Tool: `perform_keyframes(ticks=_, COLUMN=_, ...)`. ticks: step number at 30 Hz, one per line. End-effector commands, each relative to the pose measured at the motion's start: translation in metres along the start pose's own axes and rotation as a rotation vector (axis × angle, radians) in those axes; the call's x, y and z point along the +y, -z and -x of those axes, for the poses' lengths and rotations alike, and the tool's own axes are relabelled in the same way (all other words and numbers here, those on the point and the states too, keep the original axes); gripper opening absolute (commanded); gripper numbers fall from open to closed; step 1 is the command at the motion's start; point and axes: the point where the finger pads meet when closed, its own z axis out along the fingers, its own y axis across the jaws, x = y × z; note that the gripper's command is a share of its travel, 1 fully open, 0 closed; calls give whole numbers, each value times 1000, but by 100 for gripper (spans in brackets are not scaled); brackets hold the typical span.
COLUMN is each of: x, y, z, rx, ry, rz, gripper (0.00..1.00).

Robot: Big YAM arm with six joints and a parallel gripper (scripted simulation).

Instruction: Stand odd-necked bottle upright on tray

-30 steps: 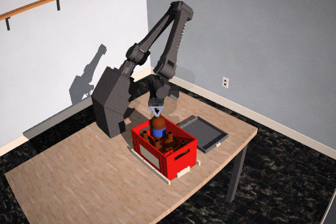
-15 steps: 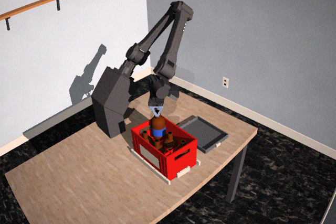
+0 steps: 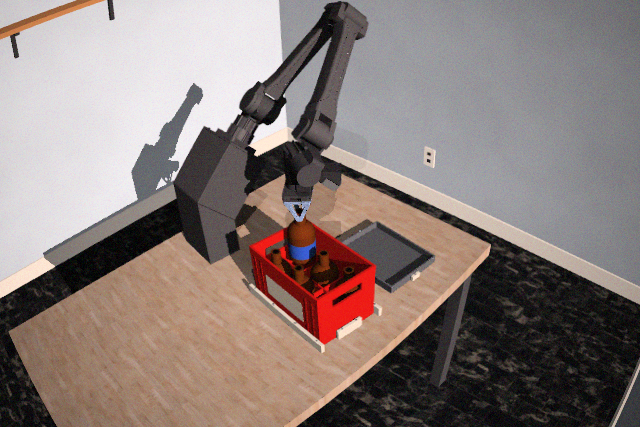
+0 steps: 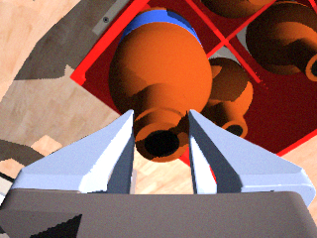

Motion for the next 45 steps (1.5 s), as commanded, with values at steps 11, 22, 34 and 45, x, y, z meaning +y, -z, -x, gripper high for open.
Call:
perform_keyframes(ticks=11, x=-17, y=33, z=16, rx=-28, ry=29, rz=-52, gripper=0)
perform_keyframes(ticks=22, x=-17, y=47, z=17, rx=-28, ry=29, rz=-54, gripper=0)
perform_keyframes(ticks=34, x=-18, y=58, z=18, rx=-27, ry=30, rz=-55, gripper=0)
perform_keyframes(ticks=45, x=-18, y=63, z=18, rx=-27, ry=30, rz=-55, gripper=0)
